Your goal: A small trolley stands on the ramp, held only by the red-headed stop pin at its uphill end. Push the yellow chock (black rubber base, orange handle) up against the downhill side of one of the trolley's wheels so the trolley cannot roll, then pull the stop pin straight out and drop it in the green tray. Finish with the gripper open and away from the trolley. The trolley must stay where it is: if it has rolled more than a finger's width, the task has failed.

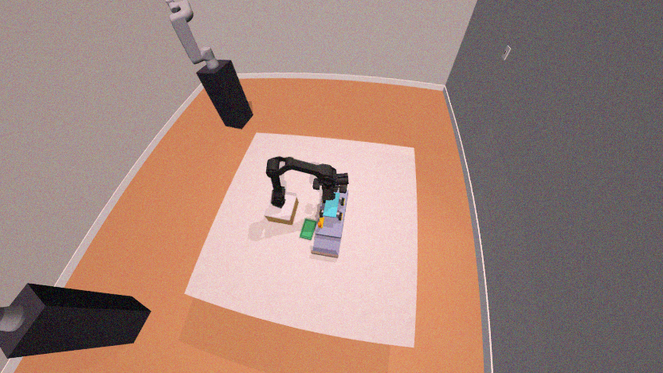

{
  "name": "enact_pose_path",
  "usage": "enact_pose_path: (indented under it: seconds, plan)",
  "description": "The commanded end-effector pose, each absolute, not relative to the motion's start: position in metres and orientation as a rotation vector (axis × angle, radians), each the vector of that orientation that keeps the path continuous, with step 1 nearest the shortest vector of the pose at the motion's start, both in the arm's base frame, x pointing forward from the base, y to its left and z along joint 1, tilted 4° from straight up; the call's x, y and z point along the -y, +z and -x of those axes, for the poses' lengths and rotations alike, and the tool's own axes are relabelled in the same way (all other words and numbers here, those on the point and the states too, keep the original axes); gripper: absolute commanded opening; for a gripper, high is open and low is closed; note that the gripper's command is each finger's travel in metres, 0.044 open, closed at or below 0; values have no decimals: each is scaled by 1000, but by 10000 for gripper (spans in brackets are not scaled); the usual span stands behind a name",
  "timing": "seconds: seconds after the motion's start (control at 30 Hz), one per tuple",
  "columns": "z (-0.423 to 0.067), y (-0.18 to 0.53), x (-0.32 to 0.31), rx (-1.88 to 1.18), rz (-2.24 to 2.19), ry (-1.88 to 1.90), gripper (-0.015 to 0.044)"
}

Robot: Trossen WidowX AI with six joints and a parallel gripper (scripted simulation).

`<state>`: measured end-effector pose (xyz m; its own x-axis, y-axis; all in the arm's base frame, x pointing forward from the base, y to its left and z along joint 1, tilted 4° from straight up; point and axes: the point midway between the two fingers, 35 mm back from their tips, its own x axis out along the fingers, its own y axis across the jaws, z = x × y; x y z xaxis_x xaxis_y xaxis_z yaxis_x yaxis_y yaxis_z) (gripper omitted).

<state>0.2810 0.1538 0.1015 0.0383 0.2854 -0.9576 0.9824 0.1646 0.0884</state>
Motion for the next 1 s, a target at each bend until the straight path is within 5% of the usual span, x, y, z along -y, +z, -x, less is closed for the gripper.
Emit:
enact_pose_path:
  seconds: [0.0, 0.97]
  plan:
    - [-281, 107, -153, -1436, -1312, -880, 0]
    - [-280, 121, -150, -1436, -1312, -880, 0]
